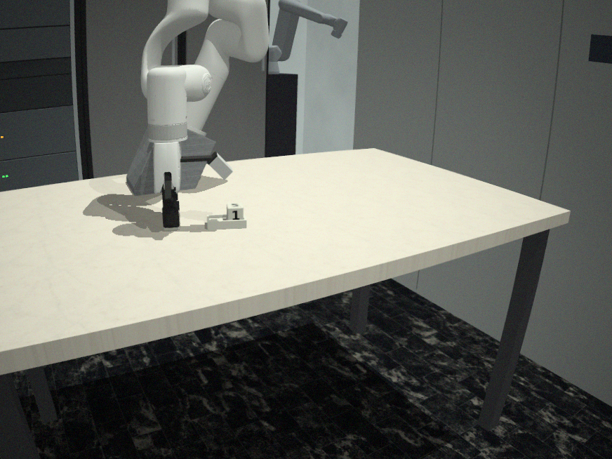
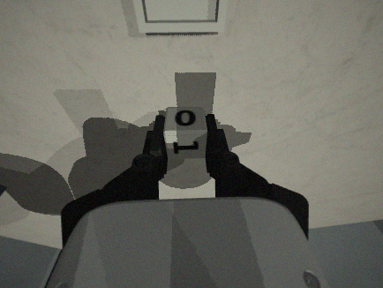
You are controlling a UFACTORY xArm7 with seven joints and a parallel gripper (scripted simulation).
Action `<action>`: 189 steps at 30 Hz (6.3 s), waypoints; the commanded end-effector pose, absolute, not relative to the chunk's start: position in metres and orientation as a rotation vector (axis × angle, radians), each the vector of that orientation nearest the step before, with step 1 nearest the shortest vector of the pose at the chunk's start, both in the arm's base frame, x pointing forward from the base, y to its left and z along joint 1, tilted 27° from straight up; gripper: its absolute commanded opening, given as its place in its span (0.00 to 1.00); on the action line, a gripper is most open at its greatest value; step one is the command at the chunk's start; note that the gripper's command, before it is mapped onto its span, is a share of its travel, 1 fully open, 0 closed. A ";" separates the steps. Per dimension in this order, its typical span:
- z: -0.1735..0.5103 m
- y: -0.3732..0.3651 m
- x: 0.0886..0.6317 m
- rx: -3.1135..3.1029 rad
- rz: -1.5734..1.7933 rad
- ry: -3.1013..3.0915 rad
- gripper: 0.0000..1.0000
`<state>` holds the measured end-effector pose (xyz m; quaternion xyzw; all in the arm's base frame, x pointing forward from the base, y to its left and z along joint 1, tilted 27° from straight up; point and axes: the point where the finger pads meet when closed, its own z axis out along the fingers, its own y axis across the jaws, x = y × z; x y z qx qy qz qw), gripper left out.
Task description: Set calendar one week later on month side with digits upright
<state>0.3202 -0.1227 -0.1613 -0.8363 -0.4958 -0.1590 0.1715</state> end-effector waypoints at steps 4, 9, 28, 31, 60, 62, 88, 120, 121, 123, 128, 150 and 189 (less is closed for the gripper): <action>-0.161 -0.124 0.321 -2.378 -0.452 -1.408 0.29; -0.161 -0.124 0.321 -2.378 -0.452 -1.408 0.29; -0.137 -0.136 0.318 -2.378 -0.452 -1.408 0.29; -0.131 -0.139 0.318 -2.378 -0.452 -1.408 0.29; -0.040 -0.129 0.340 -2.378 -0.459 -1.408 0.29; -0.031 -0.116 0.346 -2.378 -0.457 -1.409 0.29; -0.029 -0.097 0.353 -2.377 -0.453 -1.409 0.29; -0.079 -0.073 0.359 -2.377 -0.452 -1.409 0.29; -0.079 -0.073 0.359 -2.377 -0.452 -1.409 0.29; -0.079 -0.073 0.359 -2.377 -0.452 -1.409 0.29; -0.079 -0.073 0.359 -2.377 -0.452 -1.409 0.29; -0.079 -0.073 0.359 -2.377 -0.452 -1.409 0.29; -0.096 -0.064 0.361 -2.377 -0.453 -1.409 0.29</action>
